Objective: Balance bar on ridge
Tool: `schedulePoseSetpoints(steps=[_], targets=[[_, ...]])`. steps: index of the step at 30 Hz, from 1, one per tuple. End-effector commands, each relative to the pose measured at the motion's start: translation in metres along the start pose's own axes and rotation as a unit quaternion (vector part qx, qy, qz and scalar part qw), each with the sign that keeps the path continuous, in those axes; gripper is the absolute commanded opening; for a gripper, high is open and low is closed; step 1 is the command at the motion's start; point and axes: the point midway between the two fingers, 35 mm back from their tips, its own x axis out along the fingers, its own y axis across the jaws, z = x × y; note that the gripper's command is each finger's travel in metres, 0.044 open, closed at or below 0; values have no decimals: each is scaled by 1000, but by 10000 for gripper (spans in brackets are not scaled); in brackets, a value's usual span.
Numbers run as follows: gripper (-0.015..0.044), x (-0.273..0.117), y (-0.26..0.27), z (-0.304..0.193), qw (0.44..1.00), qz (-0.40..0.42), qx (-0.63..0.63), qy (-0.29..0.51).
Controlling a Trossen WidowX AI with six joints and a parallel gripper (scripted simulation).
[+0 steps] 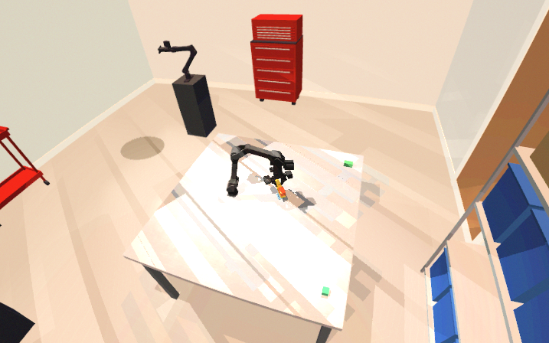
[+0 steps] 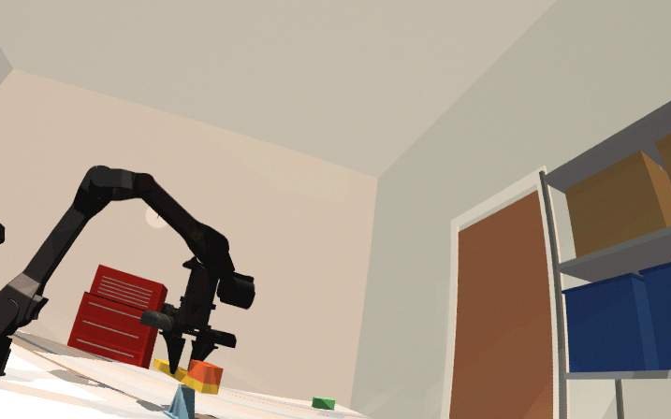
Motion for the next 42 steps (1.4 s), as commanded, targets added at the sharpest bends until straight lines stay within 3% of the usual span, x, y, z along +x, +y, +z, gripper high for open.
schedulePoseSetpoints(steps=[1,42], targets=[[0,0,0,0,1000,0,-2,1],[0,4,0,0,1000,0,-2,1]])
